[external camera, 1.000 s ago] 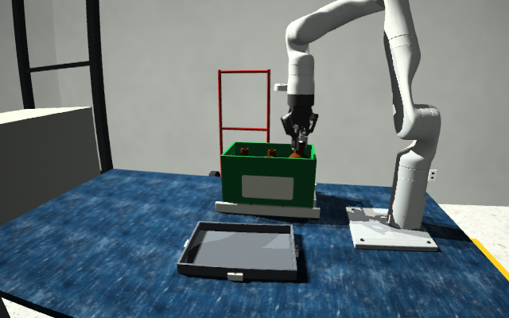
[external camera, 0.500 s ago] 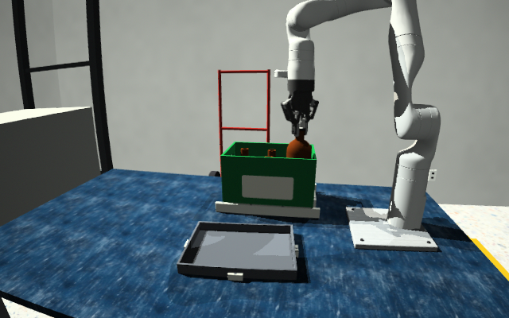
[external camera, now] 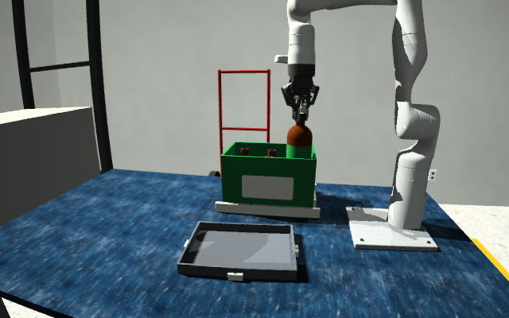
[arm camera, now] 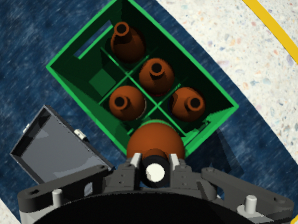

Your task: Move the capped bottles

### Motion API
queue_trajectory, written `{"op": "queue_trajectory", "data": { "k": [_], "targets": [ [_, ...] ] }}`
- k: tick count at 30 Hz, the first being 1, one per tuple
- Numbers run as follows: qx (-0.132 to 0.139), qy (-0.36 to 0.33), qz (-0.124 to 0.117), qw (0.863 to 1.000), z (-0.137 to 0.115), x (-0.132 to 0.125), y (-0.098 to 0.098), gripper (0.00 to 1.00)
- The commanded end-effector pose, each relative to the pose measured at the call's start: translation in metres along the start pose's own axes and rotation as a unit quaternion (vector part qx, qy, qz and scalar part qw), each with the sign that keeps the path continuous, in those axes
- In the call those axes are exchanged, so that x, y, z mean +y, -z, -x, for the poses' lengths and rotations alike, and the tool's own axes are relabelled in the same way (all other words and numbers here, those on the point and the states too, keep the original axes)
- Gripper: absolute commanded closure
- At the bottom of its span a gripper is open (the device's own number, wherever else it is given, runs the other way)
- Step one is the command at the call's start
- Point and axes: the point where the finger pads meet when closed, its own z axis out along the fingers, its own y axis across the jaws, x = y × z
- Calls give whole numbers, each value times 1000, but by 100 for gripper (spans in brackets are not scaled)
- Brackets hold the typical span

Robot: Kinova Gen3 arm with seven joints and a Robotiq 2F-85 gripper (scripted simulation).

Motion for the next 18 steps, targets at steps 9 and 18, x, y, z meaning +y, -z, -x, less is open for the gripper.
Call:
{"op": "queue_trajectory", "data": {
  "k": [9,18],
  "targets": [
    [-1,-2,-1,1000,0,1,29,100],
    [1,-3,0,1000,-1,1,40,100]
  ]
}}
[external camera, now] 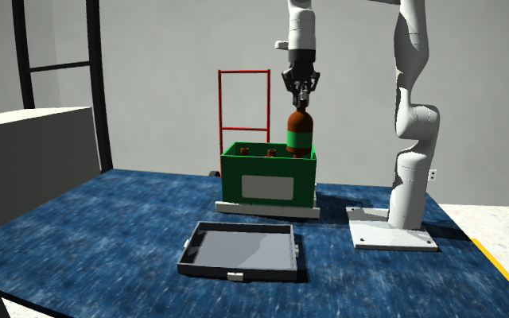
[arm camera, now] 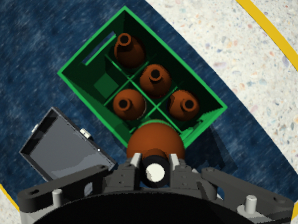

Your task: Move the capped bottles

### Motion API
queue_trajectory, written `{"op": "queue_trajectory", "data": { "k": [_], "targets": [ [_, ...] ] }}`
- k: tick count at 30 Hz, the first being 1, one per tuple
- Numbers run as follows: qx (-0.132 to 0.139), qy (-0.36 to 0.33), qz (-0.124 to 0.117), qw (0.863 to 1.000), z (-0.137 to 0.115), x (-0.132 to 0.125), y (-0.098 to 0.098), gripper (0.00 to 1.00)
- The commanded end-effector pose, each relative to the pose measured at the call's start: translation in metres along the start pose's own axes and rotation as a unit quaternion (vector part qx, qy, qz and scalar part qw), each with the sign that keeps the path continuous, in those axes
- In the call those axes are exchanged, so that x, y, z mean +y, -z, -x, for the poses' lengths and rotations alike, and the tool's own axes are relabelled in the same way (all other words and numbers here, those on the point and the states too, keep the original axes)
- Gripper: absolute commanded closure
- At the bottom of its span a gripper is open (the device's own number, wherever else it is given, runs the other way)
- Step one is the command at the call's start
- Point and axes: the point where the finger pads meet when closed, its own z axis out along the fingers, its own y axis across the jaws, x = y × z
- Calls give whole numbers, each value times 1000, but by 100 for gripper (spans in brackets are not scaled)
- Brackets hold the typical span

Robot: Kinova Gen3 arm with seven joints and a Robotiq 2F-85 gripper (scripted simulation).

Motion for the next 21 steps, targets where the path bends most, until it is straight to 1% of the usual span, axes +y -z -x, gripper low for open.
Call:
{"op": "queue_trajectory", "data": {
  "k": [1,15,16,21],
  "targets": [
    [0,0,-1,1000,1,0,1,100],
    [-3,-1,-3,1000,2,-1,7,100],
    [1,0,0,1000,-1,-3,5,100],
    [0,0,-1,1000,-1,-17,5,100]
  ]
}}
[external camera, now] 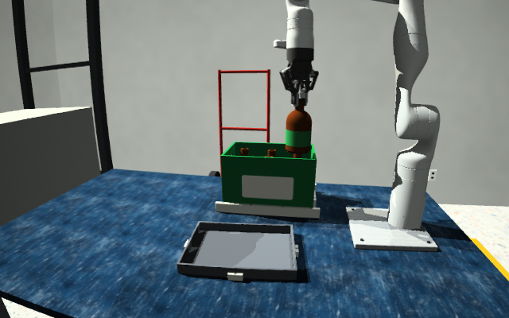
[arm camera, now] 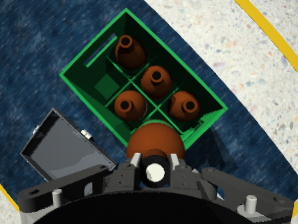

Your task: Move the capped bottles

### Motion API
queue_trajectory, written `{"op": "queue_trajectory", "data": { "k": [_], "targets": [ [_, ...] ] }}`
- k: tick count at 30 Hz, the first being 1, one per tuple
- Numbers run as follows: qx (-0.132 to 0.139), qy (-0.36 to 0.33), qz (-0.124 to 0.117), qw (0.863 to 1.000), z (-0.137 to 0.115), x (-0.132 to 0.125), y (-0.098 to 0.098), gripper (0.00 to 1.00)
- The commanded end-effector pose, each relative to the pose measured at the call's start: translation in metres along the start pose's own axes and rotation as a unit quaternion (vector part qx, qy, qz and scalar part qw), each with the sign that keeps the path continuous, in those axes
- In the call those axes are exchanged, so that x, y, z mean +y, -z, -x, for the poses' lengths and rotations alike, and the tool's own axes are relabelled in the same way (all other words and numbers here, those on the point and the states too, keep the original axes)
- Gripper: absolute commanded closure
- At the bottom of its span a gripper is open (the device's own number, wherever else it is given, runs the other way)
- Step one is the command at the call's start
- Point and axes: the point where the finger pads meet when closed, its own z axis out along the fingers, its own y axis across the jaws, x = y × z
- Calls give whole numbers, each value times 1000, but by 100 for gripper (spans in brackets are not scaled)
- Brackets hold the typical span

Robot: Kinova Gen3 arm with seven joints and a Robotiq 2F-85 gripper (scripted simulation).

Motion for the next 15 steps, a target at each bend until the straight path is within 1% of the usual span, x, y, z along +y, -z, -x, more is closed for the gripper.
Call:
{"op": "queue_trajectory", "data": {
  "k": [1,9,11,12,15],
  "targets": [
    [0,2,-4,1000,1,-16,2,100],
    [-3,2,-6,1000,1,-38,2,100],
    [-3,2,-6,1000,1,-38,2,100],
    [0,-4,-2,1000,-3,-29,1,100],
    [-1,-3,-3,1000,-3,-38,1,100]
  ]
}}
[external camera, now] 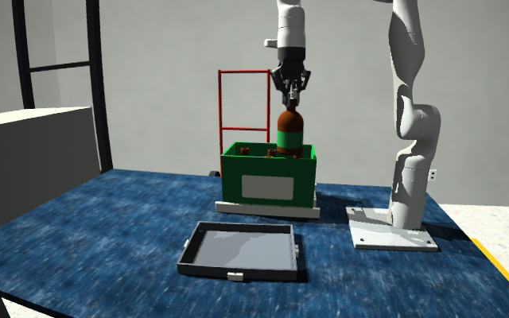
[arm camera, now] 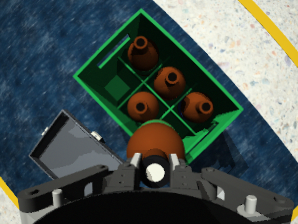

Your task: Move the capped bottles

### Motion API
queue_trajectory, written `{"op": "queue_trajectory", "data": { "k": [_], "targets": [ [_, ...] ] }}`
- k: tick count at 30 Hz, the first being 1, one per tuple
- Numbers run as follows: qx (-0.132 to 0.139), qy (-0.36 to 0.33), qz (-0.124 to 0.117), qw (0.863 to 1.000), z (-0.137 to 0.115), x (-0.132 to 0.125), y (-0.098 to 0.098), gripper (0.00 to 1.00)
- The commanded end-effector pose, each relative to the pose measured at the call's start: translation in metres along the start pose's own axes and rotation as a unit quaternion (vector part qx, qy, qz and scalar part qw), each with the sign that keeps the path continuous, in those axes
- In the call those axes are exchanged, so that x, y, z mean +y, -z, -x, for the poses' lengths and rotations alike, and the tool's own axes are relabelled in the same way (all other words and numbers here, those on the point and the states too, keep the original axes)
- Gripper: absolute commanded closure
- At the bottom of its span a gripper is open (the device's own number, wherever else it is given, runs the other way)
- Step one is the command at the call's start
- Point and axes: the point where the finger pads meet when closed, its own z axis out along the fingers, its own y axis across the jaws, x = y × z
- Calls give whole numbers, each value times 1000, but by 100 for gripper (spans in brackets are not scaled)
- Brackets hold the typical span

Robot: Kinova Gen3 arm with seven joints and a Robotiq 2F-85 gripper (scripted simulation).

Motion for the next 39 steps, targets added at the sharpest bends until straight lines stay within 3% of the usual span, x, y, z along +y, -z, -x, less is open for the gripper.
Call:
{"op": "queue_trajectory", "data": {
  "k": [1,11,14,39],
  "targets": [
    [0,1,-2,1000,0,-10,1,100],
    [-1,5,-4,1000,-1,-39,2,100],
    [-2,-1,-7,1000,-1,-35,2,100],
    [-2,4,-6,1000,21,-74,3,100]
  ]
}}
